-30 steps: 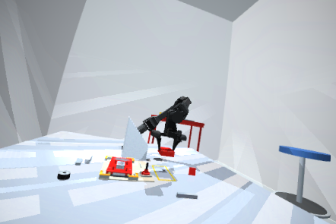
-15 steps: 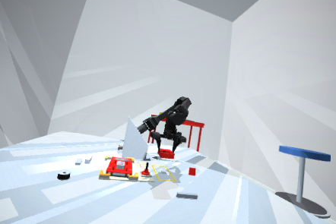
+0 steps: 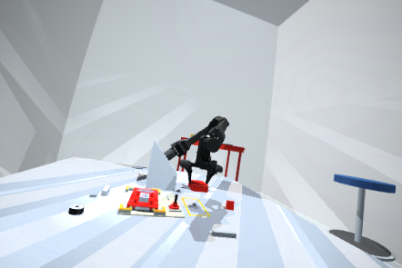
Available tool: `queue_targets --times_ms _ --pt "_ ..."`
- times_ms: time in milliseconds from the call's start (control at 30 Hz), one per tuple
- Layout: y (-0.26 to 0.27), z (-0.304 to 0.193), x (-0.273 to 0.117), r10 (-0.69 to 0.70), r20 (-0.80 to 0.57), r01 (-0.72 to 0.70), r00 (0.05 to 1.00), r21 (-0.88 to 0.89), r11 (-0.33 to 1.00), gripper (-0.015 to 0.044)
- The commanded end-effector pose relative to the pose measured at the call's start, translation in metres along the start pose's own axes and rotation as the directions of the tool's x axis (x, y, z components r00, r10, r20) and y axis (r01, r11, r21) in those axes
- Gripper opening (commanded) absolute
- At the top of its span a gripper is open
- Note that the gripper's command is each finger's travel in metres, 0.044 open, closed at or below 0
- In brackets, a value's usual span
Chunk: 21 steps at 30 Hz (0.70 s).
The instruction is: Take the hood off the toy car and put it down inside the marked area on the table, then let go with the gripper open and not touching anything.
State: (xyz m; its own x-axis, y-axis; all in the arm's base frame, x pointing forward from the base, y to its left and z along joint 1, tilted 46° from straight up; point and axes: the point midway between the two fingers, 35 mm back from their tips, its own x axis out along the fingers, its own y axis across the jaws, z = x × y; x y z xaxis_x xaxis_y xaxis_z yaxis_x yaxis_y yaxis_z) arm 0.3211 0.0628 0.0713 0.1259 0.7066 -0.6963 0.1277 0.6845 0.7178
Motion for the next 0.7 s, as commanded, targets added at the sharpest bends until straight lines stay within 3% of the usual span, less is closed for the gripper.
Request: queue_targets --times_ms 0,667 --pt "0.0 -0.001 0.004 0.002 -0.003 -0.002 1.0 0.006 1.0 0.0" --pt "0.0 0.0 0.016 0.002 -0.003 -0.002 1.0 0.005 1.0 0.0"
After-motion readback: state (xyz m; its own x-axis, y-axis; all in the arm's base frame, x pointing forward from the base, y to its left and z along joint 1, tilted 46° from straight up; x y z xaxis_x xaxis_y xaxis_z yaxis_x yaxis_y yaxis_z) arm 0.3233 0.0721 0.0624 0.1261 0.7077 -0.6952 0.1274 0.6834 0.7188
